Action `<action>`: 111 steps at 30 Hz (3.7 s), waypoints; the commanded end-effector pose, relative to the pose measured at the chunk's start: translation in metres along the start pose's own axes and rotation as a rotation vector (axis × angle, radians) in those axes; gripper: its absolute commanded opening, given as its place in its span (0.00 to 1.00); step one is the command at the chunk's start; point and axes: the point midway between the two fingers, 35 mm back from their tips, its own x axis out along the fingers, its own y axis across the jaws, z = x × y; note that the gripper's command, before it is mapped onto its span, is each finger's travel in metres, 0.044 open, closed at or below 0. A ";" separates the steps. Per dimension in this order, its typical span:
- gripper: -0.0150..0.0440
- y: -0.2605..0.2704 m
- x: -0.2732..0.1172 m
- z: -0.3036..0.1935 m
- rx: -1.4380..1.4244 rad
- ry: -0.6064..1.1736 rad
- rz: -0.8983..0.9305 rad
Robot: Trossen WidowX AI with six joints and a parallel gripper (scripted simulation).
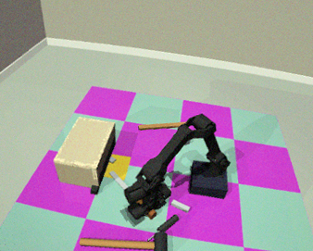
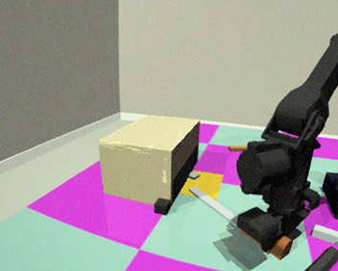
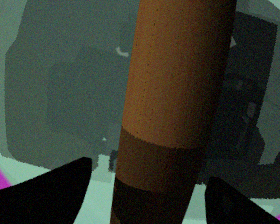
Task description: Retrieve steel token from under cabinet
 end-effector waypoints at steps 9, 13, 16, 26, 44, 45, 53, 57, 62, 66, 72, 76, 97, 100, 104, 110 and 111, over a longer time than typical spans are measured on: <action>0.58 0.000 0.002 0.000 0.001 -0.001 0.003; 0.47 0.000 0.002 0.000 0.001 -0.001 0.003; 0.43 0.000 0.002 0.000 0.001 -0.001 0.003; 0.25 0.000 0.002 0.001 0.000 -0.001 0.003; 0.25 0.001 0.002 0.031 -0.007 -0.006 0.002; 0.25 0.001 0.002 0.033 -0.007 -0.006 0.002; 0.25 0.001 0.001 0.047 -0.008 -0.007 0.001; 0.25 0.001 0.001 0.054 -0.008 -0.008 0.001; 0.25 0.001 0.001 0.064 -0.008 -0.009 0.001; 0.25 0.001 0.001 0.072 -0.008 -0.009 0.001; 0.25 0.001 0.001 0.083 -0.008 -0.010 0.001; 0.25 0.001 0.001 0.091 -0.008 -0.011 0.001; 0.25 0.001 0.000 0.124 -0.009 -0.014 0.001; 0.25 -0.001 0.000 0.124 -0.009 -0.014 0.001; 0.25 -0.005 0.001 0.124 -0.009 -0.014 0.001; 0.25 -0.011 0.001 0.124 -0.009 -0.014 0.000; 0.25 -0.012 0.001 0.124 -0.009 -0.014 0.000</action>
